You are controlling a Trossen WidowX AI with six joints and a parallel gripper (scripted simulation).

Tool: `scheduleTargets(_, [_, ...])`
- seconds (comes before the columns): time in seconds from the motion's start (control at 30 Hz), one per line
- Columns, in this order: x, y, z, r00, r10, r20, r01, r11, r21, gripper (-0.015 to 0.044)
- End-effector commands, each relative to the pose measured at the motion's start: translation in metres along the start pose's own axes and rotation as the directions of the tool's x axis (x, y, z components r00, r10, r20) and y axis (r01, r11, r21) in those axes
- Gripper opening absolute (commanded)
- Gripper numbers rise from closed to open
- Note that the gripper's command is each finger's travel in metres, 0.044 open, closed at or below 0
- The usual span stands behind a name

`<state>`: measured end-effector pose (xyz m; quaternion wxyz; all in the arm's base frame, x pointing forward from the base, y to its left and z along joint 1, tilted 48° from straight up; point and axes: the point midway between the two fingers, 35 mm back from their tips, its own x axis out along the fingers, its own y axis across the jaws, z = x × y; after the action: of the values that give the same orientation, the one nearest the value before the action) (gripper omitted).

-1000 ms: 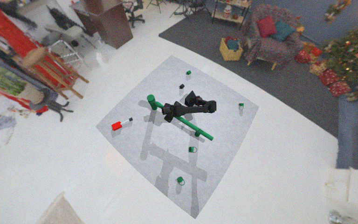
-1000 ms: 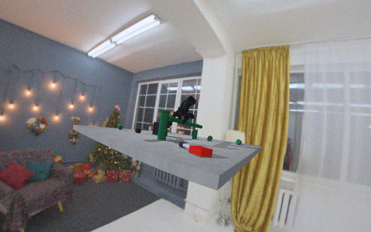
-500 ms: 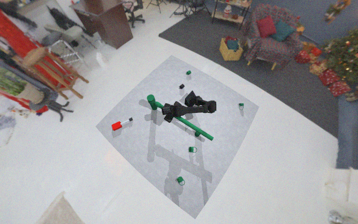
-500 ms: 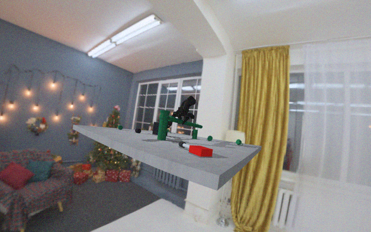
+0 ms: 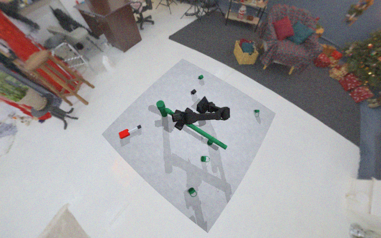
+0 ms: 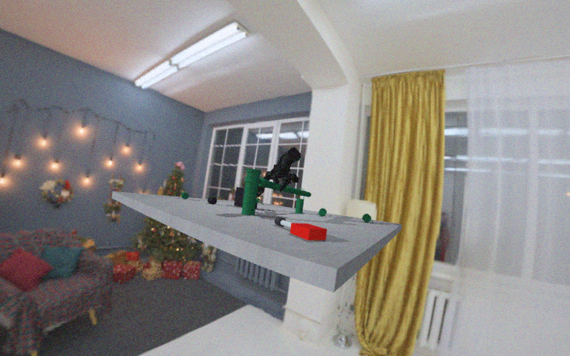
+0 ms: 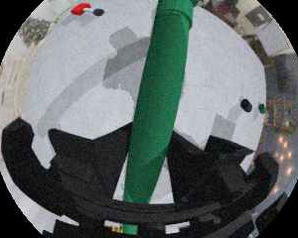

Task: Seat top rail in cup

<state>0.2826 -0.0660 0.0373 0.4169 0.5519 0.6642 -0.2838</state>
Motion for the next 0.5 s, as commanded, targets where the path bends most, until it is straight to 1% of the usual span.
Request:
scheduleTargets(0.0, [-0.0016,0.0011,0.0076,1.000,0.005,0.009,-0.005,1.000,0.001,0.0000])
scheduleTargets(0.47, [-0.0051,0.0033,0.0169,1.000,0.005,0.009,-0.005,1.000,0.001,0.0000])
